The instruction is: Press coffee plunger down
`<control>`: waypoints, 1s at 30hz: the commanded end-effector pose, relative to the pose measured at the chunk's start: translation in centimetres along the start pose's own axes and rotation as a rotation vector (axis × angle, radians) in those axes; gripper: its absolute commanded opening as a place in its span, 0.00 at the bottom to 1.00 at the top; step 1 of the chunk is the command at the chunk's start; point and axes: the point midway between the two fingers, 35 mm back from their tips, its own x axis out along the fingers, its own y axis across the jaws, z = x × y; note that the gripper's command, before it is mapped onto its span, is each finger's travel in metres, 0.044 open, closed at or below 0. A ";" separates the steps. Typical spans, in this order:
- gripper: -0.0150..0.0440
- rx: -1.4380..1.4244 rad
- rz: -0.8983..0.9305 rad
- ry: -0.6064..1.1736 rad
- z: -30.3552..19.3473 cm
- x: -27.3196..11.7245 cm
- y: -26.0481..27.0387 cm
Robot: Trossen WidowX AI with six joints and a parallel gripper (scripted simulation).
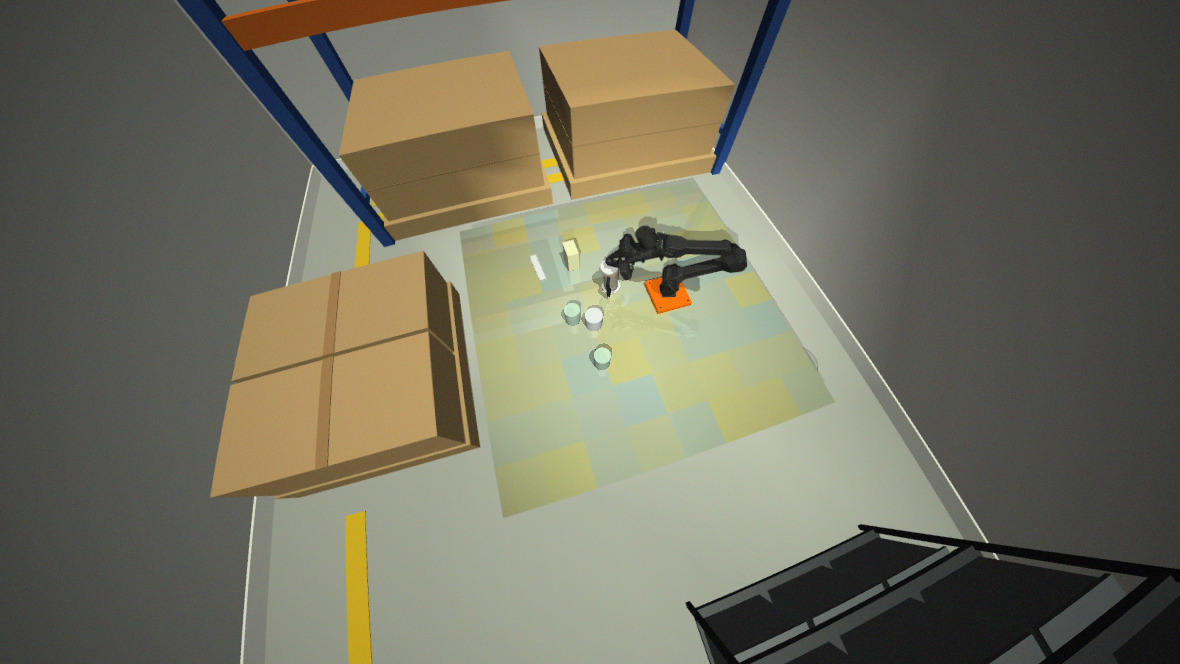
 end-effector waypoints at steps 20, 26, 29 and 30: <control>0.51 0.000 0.000 0.001 0.0 0.1 0.0; 0.78 0.000 0.000 0.001 0.0 0.1 0.0; 0.91 0.000 0.000 0.001 0.0 0.1 0.0; 0.95 0.000 0.000 0.001 0.0 0.1 0.0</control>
